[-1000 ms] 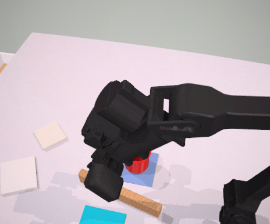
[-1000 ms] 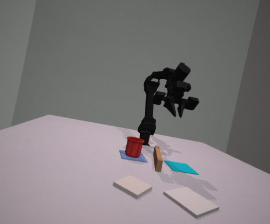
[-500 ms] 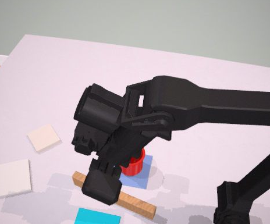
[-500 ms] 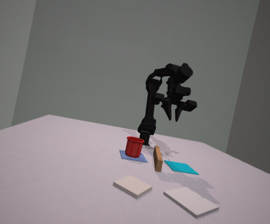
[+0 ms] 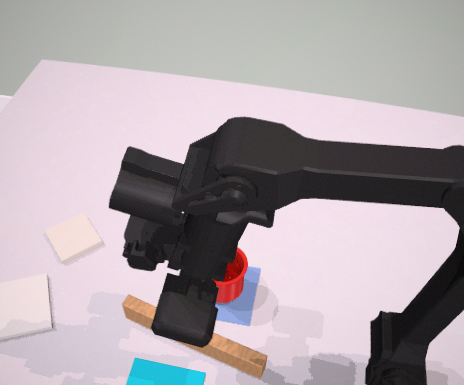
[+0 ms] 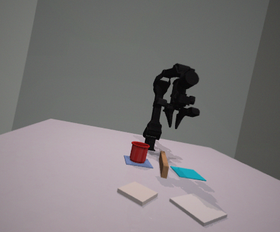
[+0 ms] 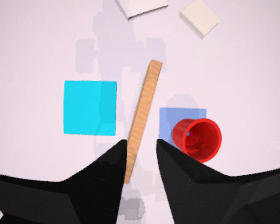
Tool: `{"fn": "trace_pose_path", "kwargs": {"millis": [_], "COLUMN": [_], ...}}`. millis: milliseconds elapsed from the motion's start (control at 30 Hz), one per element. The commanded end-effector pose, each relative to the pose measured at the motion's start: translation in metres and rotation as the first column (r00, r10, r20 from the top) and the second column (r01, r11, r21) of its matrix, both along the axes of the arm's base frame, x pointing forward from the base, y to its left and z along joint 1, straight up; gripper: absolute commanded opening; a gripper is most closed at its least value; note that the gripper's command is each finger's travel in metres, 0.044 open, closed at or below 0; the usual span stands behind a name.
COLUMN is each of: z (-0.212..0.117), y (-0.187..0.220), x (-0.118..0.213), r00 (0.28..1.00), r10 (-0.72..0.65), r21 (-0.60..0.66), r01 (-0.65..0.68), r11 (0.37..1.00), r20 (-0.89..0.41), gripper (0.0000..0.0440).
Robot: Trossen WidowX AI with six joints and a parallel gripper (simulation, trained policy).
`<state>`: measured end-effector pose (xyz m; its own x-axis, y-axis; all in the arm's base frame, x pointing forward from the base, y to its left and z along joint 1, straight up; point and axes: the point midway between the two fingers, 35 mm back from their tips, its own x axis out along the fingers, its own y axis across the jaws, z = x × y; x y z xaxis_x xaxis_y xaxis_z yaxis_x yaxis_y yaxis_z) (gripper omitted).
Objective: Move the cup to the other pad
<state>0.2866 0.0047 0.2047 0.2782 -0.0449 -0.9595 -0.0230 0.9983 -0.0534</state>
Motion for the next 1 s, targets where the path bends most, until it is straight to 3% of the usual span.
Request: {"fn": "trace_pose_path", "kwargs": {"millis": [0, 467, 967], "z": [-0.006, -0.032, -0.069], "y": [-0.007, -0.032, -0.059], "x": [-0.002, -0.009, -0.012], "r00": [0.998, 0.975, 0.949], "r10": [0.01, 0.039, 0.076], "r21": [-0.019, -0.051, -0.056], "r01": [-0.011, -0.052, -0.098], "r11": [1.0, 0.997, 0.994], "r20": [-0.056, -0.221, -0.306], "gripper": [0.0111, 0.0122, 0.0157]}}
